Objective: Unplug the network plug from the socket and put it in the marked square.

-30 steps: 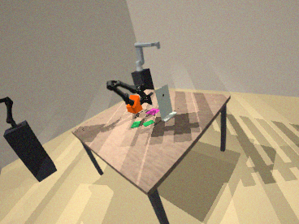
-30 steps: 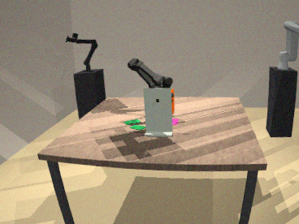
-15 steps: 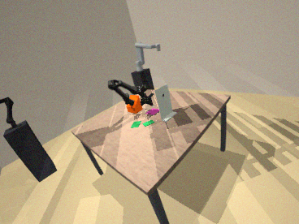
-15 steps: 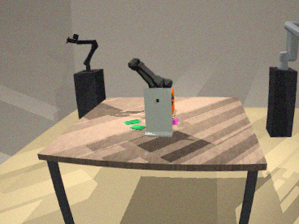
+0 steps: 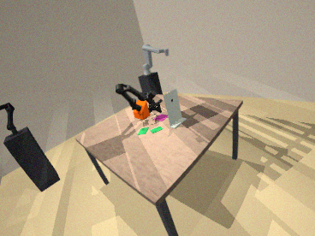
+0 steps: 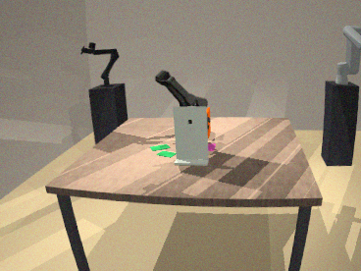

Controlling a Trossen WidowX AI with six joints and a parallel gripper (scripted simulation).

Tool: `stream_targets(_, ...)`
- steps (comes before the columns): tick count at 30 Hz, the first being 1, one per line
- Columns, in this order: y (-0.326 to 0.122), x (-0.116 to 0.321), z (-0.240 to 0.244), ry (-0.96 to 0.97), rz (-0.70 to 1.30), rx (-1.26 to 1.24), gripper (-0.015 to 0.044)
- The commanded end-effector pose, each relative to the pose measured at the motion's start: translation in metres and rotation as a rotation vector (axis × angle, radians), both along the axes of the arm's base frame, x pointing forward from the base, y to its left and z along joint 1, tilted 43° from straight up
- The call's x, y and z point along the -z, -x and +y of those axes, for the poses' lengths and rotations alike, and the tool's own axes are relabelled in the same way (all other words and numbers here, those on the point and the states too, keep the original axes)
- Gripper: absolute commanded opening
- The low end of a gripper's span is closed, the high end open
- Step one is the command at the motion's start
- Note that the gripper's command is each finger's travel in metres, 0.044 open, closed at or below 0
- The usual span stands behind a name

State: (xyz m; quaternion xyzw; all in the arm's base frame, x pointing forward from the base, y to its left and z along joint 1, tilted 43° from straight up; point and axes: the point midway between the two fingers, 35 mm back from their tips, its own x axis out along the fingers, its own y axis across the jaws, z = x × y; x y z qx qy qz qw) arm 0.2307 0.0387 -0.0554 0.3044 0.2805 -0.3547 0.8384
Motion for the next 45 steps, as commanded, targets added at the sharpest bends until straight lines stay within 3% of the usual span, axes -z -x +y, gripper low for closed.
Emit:
stream_targets(1,0.002,0.004,-0.005,0.005,0.010,0.000,0.0000)
stream_targets(45,0.002,0.024,-0.028,0.011,0.006,-0.002,0.0000)
